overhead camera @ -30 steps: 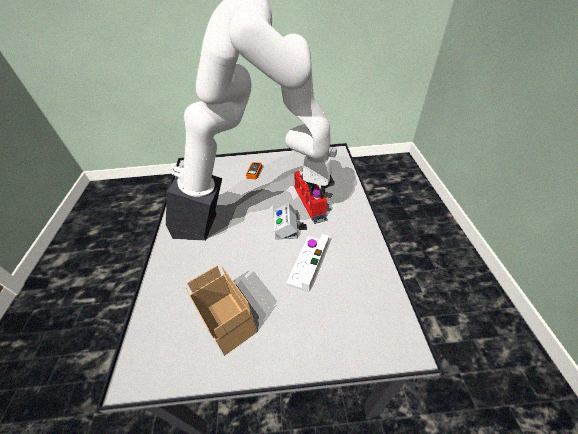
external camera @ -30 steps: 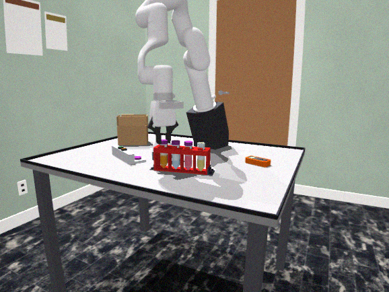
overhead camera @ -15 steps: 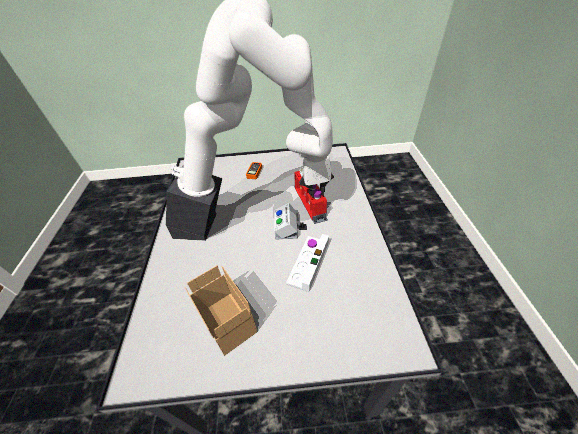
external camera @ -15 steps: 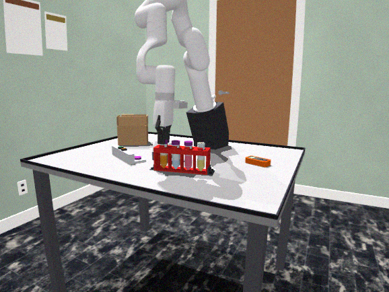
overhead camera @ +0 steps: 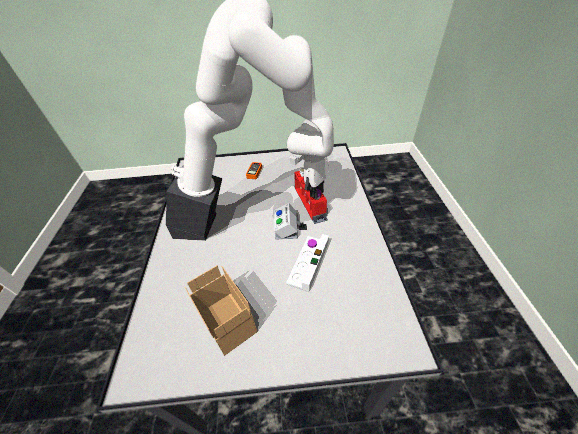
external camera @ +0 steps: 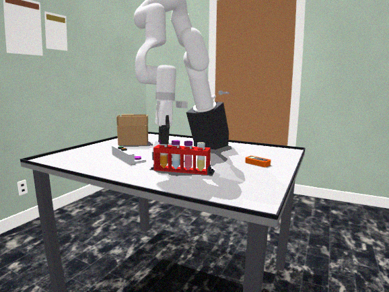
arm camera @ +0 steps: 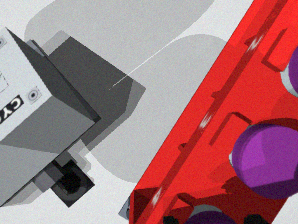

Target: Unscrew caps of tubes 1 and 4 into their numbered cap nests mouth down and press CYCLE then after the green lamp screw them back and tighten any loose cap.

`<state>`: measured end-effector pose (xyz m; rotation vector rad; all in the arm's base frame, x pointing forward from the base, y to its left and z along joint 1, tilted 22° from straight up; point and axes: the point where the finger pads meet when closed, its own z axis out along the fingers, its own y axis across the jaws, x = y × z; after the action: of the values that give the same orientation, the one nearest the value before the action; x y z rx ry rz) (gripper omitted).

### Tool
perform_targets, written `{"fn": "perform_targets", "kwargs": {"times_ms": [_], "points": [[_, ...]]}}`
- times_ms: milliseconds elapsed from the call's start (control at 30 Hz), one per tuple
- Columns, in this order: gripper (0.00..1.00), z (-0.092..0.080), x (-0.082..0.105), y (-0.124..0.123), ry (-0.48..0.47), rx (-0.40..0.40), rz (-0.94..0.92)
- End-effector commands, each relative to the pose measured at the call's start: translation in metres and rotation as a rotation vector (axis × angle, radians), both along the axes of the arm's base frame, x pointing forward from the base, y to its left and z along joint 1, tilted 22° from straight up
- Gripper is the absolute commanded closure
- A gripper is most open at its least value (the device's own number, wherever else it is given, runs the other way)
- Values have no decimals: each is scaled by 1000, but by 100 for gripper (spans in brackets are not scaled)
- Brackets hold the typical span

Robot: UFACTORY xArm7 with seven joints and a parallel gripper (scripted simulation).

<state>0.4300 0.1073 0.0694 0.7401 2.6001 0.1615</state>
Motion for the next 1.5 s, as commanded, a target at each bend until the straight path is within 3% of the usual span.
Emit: {"fn": "perform_targets", "kwargs": {"times_ms": [0,267,300,700,800,1033,1100,1167,1467], "points": [[100,2,1,0,65,-67,175],[100,2,1,0,64,-76,194],[54,2,1,0,64,-76,194],[54,2,1,0,64,-76,194],[54,2,1,0,64,26,-35],[54,2,1,0,64,166,-349],[54,2,1,0,64,166,-349],[54,2,1,0,62,241,-521],[54,2,1,0,61,414,-909]]}}
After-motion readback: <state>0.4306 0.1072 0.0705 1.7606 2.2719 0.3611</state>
